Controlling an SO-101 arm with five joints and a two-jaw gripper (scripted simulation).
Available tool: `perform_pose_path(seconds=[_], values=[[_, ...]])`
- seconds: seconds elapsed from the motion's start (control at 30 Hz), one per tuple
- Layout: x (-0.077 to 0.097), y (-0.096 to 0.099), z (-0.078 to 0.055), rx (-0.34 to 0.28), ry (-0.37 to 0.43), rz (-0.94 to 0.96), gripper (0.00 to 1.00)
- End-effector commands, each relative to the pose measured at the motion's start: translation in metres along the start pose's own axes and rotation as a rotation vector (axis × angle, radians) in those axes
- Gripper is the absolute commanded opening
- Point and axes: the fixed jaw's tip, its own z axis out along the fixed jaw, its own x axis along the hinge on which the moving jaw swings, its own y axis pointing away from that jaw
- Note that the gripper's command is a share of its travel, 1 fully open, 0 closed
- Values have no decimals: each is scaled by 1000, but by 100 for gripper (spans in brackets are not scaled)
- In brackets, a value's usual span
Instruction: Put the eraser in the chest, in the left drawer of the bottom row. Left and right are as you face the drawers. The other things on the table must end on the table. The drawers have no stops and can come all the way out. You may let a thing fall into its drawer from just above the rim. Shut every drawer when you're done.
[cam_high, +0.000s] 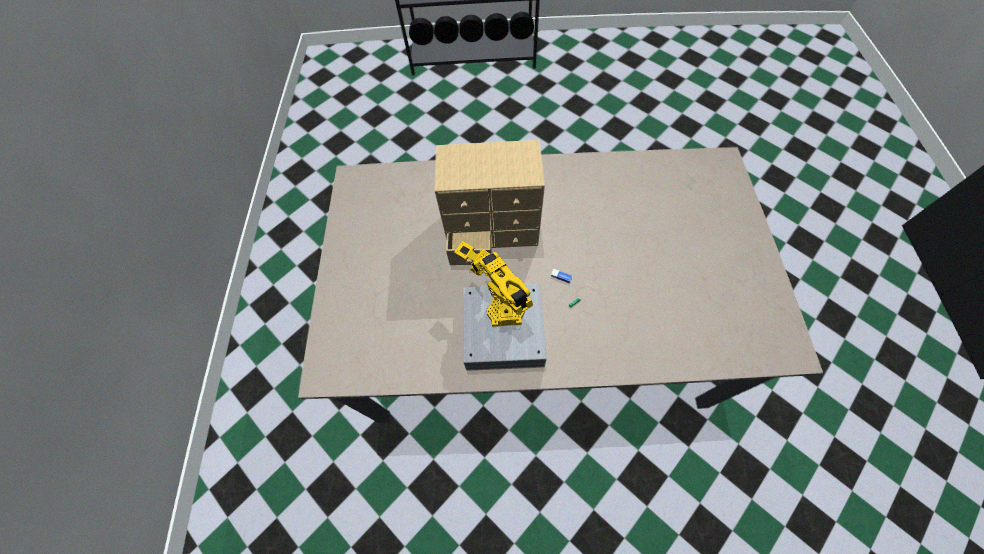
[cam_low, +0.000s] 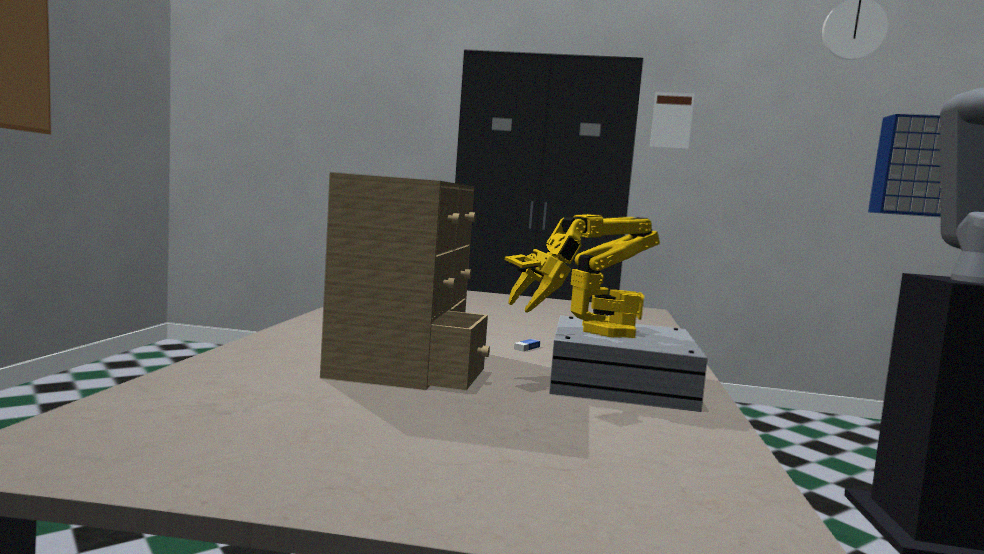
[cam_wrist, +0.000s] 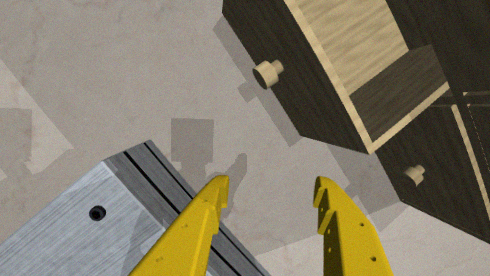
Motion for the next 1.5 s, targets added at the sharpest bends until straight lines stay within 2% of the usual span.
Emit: perform_pose_path(seconds=[0.0, 0.4, 1.47], values=[[-2, -2, -2, 6, -6, 105, 21], [-4, -4, -2, 9, -6, 354, 21], [-4, -4, -2, 9, -6, 354, 21]])
